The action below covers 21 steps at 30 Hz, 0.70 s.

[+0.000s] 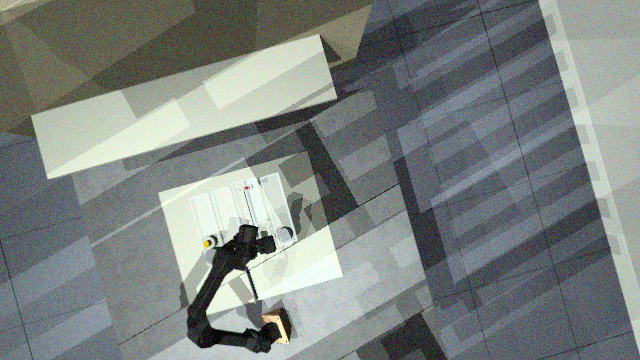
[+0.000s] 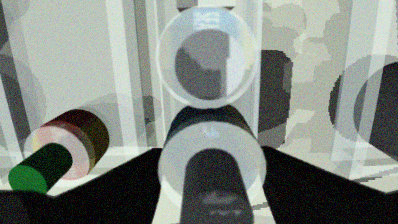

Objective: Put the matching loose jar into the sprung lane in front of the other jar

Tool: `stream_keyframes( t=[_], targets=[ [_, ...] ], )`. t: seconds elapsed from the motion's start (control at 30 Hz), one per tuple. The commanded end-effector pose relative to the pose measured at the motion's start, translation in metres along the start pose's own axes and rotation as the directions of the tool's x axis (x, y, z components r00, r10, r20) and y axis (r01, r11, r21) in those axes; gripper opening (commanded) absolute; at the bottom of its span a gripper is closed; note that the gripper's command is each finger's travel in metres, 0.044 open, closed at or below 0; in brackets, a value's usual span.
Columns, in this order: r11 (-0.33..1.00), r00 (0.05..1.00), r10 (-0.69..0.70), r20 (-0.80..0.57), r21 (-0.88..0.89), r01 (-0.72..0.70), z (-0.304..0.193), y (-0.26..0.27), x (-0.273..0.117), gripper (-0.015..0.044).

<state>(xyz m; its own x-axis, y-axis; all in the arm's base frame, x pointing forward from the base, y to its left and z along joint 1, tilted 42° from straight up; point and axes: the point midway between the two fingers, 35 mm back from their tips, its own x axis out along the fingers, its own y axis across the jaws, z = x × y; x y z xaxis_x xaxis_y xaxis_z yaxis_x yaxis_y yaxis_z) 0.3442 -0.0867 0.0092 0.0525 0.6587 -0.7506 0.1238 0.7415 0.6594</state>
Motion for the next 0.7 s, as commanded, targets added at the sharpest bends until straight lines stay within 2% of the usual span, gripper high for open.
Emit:
stream_keyframes(
  t=[0.0, 0.67],
  targets=[
    [1.0, 1.0, 0.006, 0.015, -0.011, -0.006, 0.0042, 0.0022, 0.0026, 0.0],
    [1.0, 1.0, 0.006, 0.015, -0.011, -0.006, 0.0033, 0.0023, 0.0103, 0.0]
  ],
)
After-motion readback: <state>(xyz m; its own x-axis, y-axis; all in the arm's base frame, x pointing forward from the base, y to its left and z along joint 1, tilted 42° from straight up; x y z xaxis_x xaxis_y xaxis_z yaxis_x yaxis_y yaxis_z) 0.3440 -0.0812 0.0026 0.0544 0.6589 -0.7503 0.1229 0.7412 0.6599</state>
